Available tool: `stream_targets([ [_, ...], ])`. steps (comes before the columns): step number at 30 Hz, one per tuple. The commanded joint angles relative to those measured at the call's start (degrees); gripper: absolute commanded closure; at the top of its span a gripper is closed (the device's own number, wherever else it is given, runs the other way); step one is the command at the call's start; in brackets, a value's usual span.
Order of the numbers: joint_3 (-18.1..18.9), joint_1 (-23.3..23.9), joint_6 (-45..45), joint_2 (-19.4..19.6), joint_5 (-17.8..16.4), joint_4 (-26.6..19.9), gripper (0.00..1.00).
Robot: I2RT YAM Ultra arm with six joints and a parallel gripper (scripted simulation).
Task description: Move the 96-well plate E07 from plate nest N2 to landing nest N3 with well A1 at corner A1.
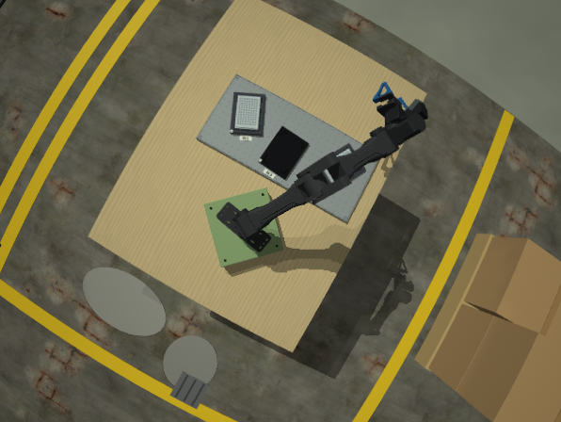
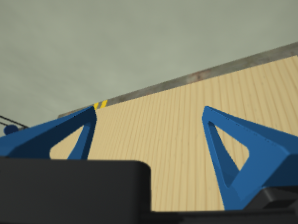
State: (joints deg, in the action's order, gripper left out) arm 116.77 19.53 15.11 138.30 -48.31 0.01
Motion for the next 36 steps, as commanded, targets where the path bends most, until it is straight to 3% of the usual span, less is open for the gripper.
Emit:
stream_targets([
  [1,-0.31,-0.16,-1.39,-1.73,4.02,-6.59,0.0],
  [3,-1.03,-0.24,-2.02,-2.53,6.31,-9.64,0.0],
  [6,-1.05,-0.23,-2.03,-2.53,6.3,-9.62,0.0],
  [9,-1.67,-0.42,-3.05,-3.7,9.93,-14.84,0.0],
  [14,-2.14,-0.35,-3.11,-3.83,9.88,-14.53,0.0],
  [17,-2.22,-0.61,-4.07,-4.8,13.55,-20.06,0.0],
  [19,-3.23,-0.48,-4.18,-5.13,13.45,-19.44,0.0],
  [22,-2.75,-0.8,-5.09,-5.85,17.17,-25.26,0.0],
  [25,-4.33,-0.6,-5.25,-6.43,17.03,-24.35,0.0],
  [28,-3.27,-0.98,-6.11,-6.86,20.77,-30.44,0.0],
  [29,-5.31,-0.74,-6.31,-7.69,20.61,-29.33,0.0],
  [31,-5.31,-0.74,-6.31,-7.69,20.61,-29.33,0.0],
  [34,-3.71,-1.18,-7.11,-7.8,24.37,-35.64,0.0],
  [36,-6.53,-0.85,-7.4,-9.04,24.18,-34.18,0.0],
])
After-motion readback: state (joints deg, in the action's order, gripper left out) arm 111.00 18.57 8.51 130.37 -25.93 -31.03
